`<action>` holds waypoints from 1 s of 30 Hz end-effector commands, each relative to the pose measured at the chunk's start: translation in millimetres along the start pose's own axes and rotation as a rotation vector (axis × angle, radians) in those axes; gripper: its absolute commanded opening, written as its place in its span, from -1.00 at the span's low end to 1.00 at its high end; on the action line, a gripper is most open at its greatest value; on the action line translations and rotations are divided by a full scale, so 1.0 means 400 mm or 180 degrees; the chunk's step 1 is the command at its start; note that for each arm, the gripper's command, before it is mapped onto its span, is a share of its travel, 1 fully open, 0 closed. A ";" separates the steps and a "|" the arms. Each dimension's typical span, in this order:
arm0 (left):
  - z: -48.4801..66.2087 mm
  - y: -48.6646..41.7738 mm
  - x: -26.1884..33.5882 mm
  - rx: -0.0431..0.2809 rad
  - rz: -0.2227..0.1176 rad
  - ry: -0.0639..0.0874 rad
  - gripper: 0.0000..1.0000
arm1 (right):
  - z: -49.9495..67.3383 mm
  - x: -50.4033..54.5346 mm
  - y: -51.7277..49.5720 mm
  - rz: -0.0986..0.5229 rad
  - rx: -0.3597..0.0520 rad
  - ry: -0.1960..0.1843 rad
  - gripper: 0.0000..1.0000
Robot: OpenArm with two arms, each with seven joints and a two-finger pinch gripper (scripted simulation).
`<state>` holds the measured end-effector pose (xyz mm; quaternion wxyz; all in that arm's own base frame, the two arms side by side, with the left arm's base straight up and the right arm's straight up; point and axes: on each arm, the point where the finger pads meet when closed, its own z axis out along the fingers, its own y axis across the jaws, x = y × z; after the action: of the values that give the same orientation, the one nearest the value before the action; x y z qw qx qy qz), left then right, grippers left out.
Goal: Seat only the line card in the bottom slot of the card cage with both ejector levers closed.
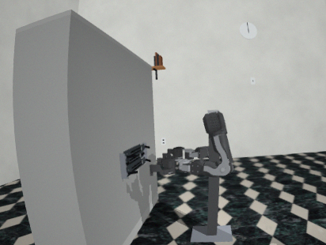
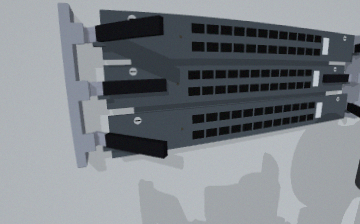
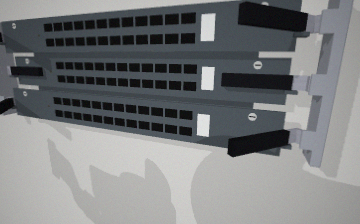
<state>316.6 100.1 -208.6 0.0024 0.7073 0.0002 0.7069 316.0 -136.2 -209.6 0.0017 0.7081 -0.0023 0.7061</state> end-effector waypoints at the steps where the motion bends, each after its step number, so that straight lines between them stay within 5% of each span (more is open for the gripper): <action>1: 0.006 0.002 0.012 0.0010 0.0012 0.0002 1.00 | 0.008 0.014 0.002 -0.0002 0.0018 0.0010 1.00; 21: 0.088 0.041 0.088 0.0010 0.0012 0.0002 1.00 | 0.089 0.091 0.025 -0.0002 0.0018 0.0010 1.00; 30: 0.088 0.041 0.088 0.0010 0.0012 0.0002 1.00 | 0.089 0.091 0.025 -0.0002 0.0018 0.0010 1.00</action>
<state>351.8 83.2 -174.4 0.0014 0.7080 -0.0009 0.7062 351.3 -147.0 -175.1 0.0006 0.7086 -0.0045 0.7056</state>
